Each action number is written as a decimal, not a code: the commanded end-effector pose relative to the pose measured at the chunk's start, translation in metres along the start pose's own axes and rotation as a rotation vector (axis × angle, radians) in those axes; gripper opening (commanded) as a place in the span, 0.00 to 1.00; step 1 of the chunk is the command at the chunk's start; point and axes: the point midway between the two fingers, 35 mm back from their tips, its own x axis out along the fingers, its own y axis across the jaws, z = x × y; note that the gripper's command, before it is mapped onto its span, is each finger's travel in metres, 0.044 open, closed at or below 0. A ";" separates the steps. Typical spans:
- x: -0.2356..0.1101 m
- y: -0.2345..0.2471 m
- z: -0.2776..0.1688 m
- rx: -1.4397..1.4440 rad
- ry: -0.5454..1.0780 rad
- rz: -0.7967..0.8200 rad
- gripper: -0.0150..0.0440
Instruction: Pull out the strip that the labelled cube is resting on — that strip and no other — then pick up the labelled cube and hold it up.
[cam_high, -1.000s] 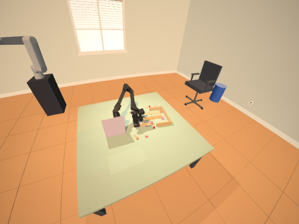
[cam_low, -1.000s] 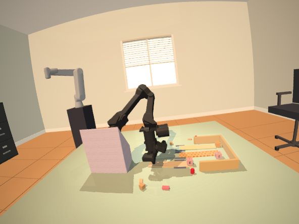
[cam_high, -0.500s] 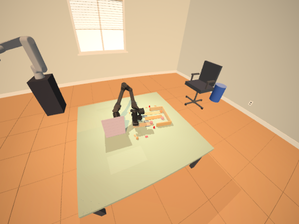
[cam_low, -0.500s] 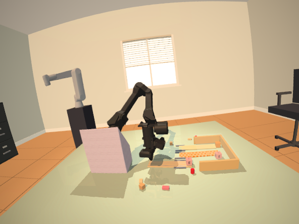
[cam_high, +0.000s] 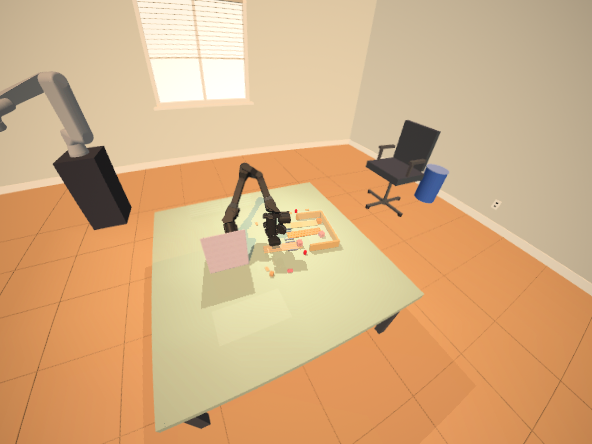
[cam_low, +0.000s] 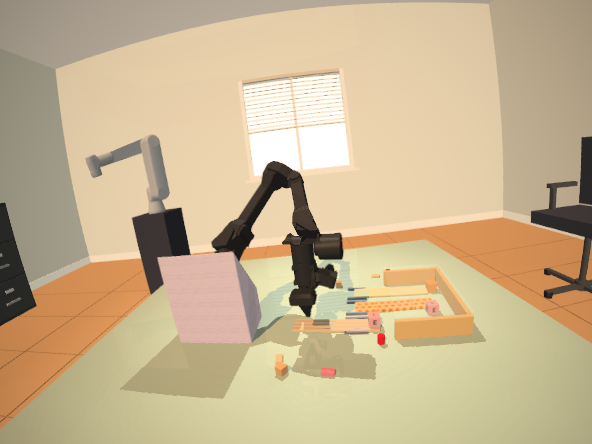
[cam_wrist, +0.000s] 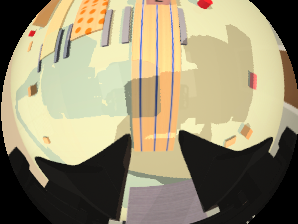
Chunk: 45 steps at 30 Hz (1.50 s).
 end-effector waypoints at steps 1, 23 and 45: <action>-0.002 -0.001 0.016 -0.012 -0.002 -0.005 0.79; -0.011 -0.003 0.087 -0.015 -0.005 -0.005 1.00; -0.020 -0.009 0.156 -0.017 -0.007 -0.006 1.00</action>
